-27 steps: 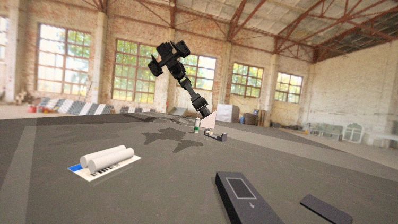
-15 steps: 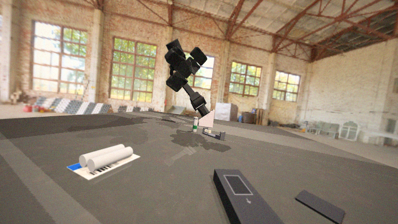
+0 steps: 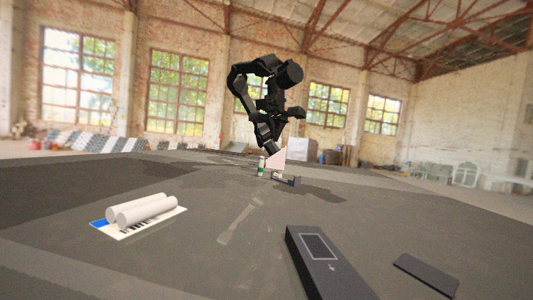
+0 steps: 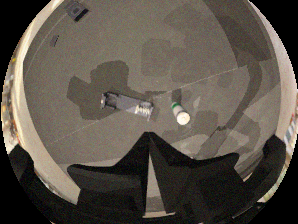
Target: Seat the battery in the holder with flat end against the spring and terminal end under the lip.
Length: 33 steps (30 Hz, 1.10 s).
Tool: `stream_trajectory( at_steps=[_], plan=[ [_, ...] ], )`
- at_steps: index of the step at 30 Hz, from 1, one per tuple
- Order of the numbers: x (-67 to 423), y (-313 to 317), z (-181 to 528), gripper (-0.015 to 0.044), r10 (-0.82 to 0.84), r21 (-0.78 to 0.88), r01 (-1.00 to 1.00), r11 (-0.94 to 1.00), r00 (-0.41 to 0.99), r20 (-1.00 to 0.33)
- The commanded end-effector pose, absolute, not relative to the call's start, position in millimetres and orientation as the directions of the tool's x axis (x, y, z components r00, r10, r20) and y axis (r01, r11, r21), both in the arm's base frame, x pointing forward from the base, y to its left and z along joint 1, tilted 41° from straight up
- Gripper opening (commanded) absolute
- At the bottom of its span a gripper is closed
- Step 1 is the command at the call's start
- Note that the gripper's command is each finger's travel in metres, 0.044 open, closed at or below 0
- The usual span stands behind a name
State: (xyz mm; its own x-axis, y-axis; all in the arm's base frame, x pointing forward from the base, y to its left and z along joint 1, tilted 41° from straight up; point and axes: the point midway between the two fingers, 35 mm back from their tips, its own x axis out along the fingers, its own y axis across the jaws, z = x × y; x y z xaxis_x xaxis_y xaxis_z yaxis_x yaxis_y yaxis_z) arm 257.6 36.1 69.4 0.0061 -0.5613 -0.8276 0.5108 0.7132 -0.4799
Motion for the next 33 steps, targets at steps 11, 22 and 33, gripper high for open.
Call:
stream_trajectory(
  at_steps=[11,22,33],
  plan=[
    [250.5,11.7,40.3,0.0,-0.646,-0.586,0.49,0.646,-0.058,-0.761],
    [244.3,-18.4,9.4,0.0,-0.65,-0.589,0.491,0.642,-0.059,-0.758],
    [237.2,-30.3,20.9,0.0,-0.65,-0.589,0.49,0.643,-0.059,-0.758]
  ],
)
